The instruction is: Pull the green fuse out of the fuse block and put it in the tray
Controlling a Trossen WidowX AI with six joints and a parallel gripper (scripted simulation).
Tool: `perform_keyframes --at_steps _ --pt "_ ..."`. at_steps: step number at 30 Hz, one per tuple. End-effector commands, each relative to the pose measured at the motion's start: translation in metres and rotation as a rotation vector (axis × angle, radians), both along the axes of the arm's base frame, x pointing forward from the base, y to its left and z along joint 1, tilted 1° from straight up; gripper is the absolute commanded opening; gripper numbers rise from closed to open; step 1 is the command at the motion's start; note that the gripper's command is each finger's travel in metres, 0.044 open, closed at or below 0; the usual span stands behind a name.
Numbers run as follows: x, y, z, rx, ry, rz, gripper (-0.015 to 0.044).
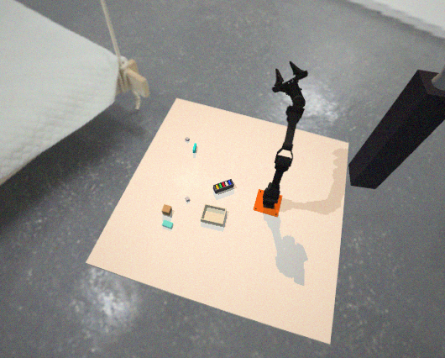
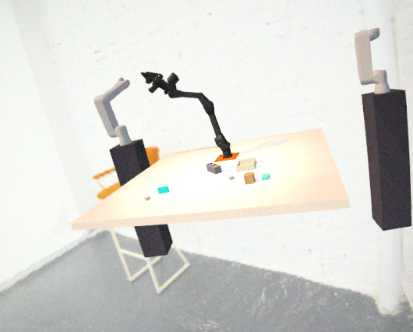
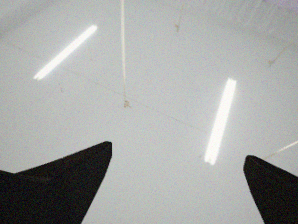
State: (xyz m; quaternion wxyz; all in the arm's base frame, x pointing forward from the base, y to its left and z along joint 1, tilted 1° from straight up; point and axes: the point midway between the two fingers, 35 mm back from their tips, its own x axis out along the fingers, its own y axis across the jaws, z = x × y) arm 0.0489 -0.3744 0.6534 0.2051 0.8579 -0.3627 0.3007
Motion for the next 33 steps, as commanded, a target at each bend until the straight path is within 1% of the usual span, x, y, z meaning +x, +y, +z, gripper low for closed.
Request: perform_keyframes --at_steps 1,4,8,11,12,13,18,23,28,33 --pt "0.001 -0.001 -0.001 0.007 -0.004 0.006 0.0374" --pt "0.013 -0.010 -0.010 0.114 -0.068 0.100 0.0295" --pt "0.049 -0.030 -0.036 0.394 -0.230 0.329 0.0190" --pt "0.070 -0.039 -0.051 0.550 -0.315 0.436 0.0111" --pt "0.081 -0.043 -0.060 0.632 -0.358 0.486 0.0085" --pt "0.093 -0.046 -0.070 0.718 -0.402 0.536 0.0074" --pt "0.156 -0.054 -0.123 1.157 -0.623 0.737 0.0074" --pt "0.216 -0.044 -0.183 1.600 -0.853 0.831 0.0074" --pt "0.266 -0.018 -0.243 1.999 -1.085 0.802 0.0074" --pt "0.306 0.023 -0.303 2.343 -1.330 0.644 0.0074"
